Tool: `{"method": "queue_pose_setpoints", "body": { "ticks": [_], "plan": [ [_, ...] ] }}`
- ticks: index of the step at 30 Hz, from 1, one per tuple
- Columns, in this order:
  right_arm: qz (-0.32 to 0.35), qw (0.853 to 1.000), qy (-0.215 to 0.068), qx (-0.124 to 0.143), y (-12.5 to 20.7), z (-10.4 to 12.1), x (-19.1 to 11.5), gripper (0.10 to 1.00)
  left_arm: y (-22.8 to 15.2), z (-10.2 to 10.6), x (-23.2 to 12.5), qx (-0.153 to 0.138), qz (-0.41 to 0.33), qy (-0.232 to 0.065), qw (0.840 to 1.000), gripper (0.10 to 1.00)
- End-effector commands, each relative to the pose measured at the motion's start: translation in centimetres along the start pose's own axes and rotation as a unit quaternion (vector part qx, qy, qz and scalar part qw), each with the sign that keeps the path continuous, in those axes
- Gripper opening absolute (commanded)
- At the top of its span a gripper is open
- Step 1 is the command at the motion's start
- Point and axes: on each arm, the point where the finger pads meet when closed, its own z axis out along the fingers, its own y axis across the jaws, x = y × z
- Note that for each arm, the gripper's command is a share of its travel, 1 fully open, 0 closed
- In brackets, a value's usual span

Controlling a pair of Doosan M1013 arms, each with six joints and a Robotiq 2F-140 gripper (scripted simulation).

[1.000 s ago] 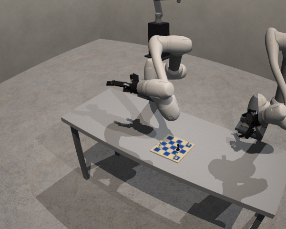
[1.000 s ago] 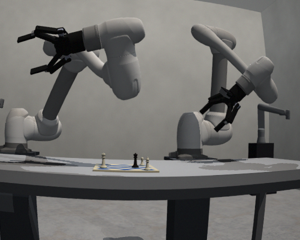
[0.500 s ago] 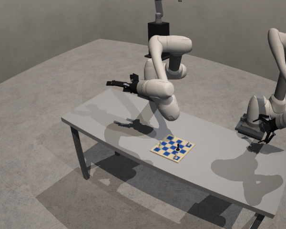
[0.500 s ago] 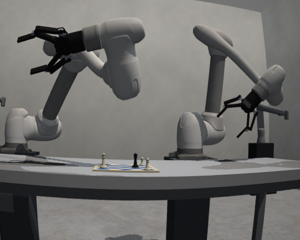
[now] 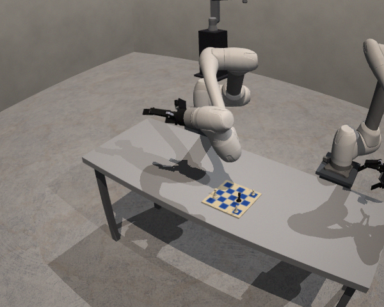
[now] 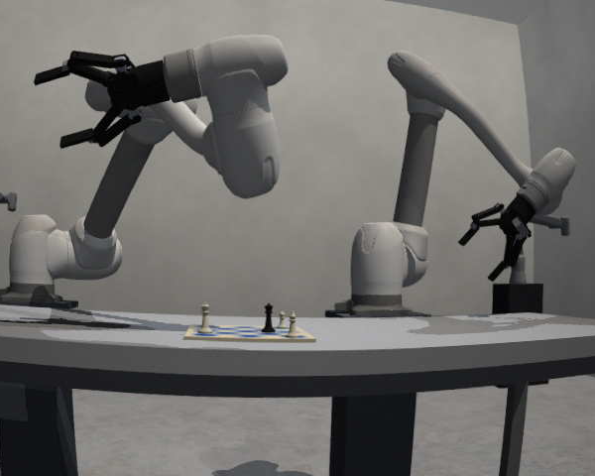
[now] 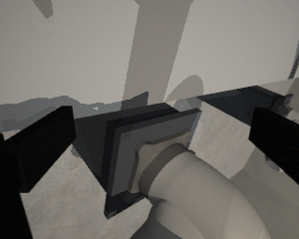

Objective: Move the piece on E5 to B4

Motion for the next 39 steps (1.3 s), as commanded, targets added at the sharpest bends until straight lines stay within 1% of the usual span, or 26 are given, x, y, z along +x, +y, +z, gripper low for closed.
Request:
{"method": "queue_pose_setpoints", "body": {
  "ticks": [1, 5, 10, 12, 20, 27, 29, 34, 39],
  "plan": [
    [0.001, 1.0, 0.0, 0.0, -0.1, 0.0, 0.1, 1.0, -3.4, -0.8, -3.1, -0.002, -0.098, 0.009, 0.995, 1.0],
    [0.001, 1.0, 0.0, 0.0, -0.1, 0.0, 0.1, 1.0, -6.1, -1.4, -6.3, -0.008, -0.191, 0.019, 0.981, 1.0],
    [0.001, 1.0, 0.0, 0.0, -0.1, 0.0, 0.1, 1.0, -9.1, -1.8, -10.4, -0.019, -0.298, 0.028, 0.954, 1.0],
    [0.001, 1.0, 0.0, 0.0, -0.1, 0.0, 0.1, 1.0, -9.1, -1.8, -10.4, -0.019, -0.298, 0.028, 0.954, 1.0],
    [0.001, 1.0, 0.0, 0.0, -0.1, 0.0, 0.1, 1.0, -12.4, -1.6, -16.6, -0.037, -0.441, 0.037, 0.896, 1.0],
    [0.001, 1.0, 0.0, 0.0, -0.1, 0.0, 0.1, 1.0, -14.2, -0.9, -21.1, -0.053, -0.533, 0.04, 0.844, 1.0],
    [0.001, 1.0, 0.0, 0.0, -0.1, 0.0, 0.1, 1.0, -14.2, -0.9, -21.1, -0.053, -0.533, 0.04, 0.844, 1.0],
    [0.001, 1.0, 0.0, 0.0, -0.1, 0.0, 0.1, 1.0, -14.9, -0.4, -23.5, -0.063, -0.58, 0.04, 0.811, 1.0],
    [0.001, 1.0, 0.0, 0.0, -0.1, 0.0, 0.1, 1.0, -15.4, 0.0, -25.4, -0.07, -0.613, 0.039, 0.786, 1.0]
  ]
}}
